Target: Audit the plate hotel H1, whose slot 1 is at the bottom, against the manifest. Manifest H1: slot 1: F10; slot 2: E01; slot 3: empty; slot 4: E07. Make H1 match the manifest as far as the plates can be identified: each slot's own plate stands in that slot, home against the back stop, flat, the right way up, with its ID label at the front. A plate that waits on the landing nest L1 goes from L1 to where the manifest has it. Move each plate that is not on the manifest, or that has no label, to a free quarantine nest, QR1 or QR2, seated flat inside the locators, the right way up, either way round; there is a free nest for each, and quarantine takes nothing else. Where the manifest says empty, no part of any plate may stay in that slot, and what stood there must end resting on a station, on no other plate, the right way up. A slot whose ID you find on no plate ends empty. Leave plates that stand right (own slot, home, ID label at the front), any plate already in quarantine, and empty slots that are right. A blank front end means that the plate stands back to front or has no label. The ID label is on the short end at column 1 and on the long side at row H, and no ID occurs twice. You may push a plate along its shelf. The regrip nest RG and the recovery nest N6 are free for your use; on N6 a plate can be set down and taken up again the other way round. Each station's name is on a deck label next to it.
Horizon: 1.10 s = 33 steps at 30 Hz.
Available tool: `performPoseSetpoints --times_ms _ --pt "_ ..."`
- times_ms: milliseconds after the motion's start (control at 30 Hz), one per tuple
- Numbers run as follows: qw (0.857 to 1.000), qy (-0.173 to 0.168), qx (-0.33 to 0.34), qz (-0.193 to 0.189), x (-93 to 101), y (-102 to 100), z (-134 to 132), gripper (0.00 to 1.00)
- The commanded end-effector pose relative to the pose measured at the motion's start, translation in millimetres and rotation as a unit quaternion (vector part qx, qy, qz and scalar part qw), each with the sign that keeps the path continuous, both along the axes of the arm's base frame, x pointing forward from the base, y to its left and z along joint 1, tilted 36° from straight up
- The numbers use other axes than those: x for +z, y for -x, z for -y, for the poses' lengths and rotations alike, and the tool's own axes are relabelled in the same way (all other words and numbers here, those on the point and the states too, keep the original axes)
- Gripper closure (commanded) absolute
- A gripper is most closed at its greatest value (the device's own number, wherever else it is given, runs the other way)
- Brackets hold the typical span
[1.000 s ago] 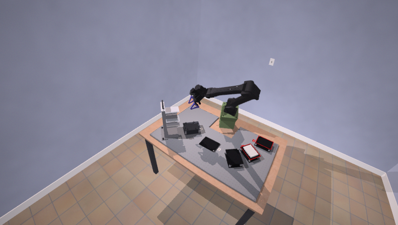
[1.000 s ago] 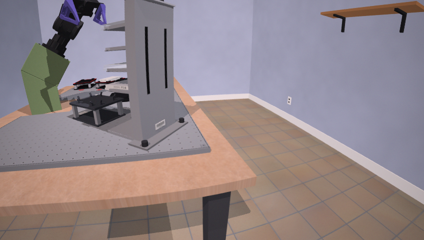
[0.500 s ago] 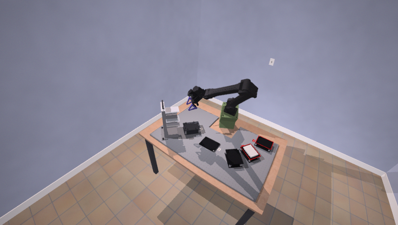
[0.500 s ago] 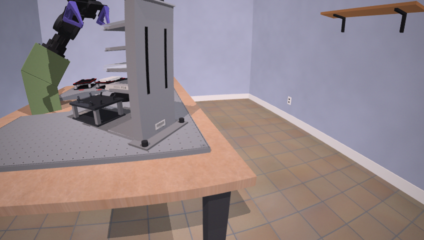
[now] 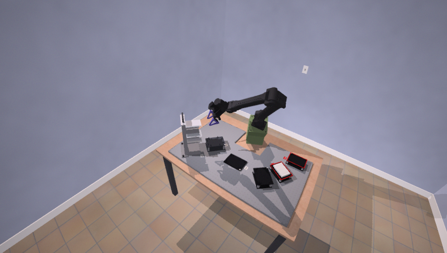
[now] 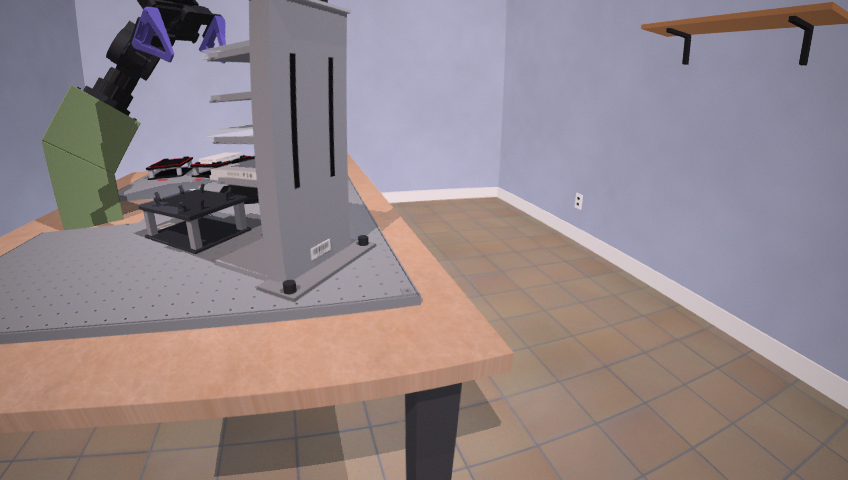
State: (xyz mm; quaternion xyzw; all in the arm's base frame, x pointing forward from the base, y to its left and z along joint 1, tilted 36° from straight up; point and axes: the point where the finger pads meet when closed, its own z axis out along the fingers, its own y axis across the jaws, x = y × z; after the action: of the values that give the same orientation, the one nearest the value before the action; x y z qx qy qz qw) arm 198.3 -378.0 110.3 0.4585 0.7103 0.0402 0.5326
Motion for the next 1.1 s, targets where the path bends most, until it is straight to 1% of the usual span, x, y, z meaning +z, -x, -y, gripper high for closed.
performPoseSetpoints --times_ms 0,67,100,1067 --pt "1.0 0.027 0.001 0.009 20.8 -12.2 25.4 0.0" --pt "1.0 0.027 0.001 0.009 20.3 -13.8 26.5 0.0" --pt "1.0 0.019 -0.003 0.005 13.7 -5.9 18.9 0.0" --pt "1.0 0.019 -0.003 0.005 13.7 -5.9 18.9 0.0"
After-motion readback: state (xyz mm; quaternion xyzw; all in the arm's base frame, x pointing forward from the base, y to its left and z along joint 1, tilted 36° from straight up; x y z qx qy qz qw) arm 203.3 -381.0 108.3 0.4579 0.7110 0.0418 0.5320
